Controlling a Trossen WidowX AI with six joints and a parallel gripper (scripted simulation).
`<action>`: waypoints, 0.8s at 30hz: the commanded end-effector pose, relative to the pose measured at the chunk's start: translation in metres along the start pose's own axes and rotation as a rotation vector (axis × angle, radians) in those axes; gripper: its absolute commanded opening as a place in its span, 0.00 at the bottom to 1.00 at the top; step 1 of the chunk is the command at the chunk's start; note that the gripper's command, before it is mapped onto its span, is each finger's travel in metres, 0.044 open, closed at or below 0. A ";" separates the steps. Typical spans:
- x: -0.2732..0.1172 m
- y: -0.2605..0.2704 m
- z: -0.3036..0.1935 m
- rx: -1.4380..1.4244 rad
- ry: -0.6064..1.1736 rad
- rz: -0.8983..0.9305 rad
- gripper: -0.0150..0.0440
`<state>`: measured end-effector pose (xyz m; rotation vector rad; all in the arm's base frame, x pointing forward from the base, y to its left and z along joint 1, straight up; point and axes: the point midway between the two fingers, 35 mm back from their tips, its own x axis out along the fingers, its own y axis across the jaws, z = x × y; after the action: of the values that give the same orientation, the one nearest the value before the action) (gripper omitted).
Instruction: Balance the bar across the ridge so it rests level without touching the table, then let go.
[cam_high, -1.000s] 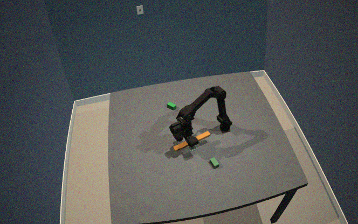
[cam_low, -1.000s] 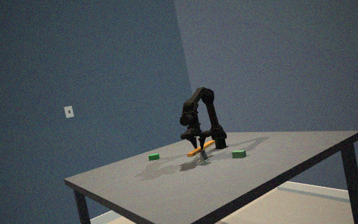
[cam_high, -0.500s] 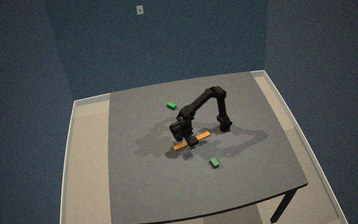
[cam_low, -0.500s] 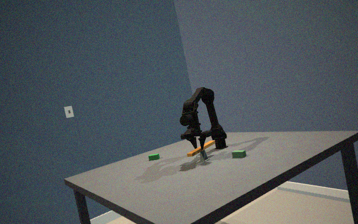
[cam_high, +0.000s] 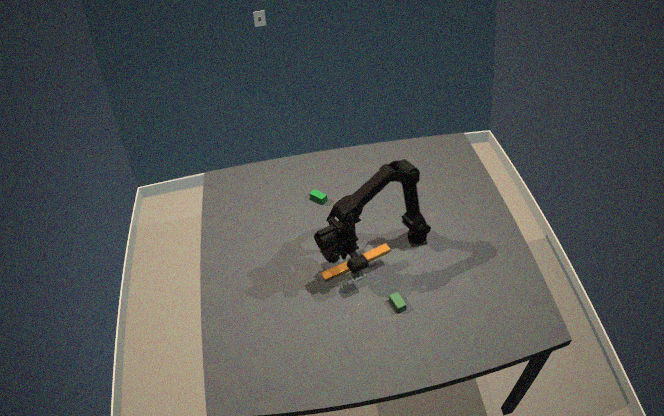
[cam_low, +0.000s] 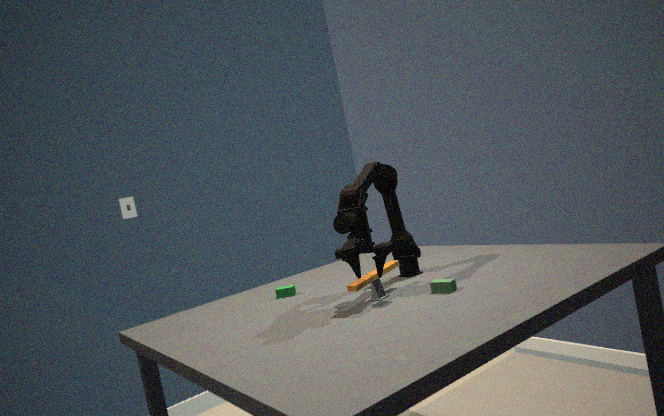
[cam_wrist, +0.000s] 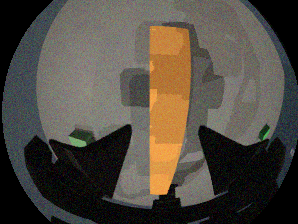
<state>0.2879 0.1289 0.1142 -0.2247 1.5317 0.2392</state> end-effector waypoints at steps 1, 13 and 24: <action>0.000 0.000 0.000 0.000 0.000 -0.001 1.00; -0.093 0.000 0.001 0.000 -0.005 0.000 1.00; -0.100 0.000 0.000 0.000 -0.005 0.000 1.00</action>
<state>0.2856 0.1278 0.2129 -0.2239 1.5249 0.2399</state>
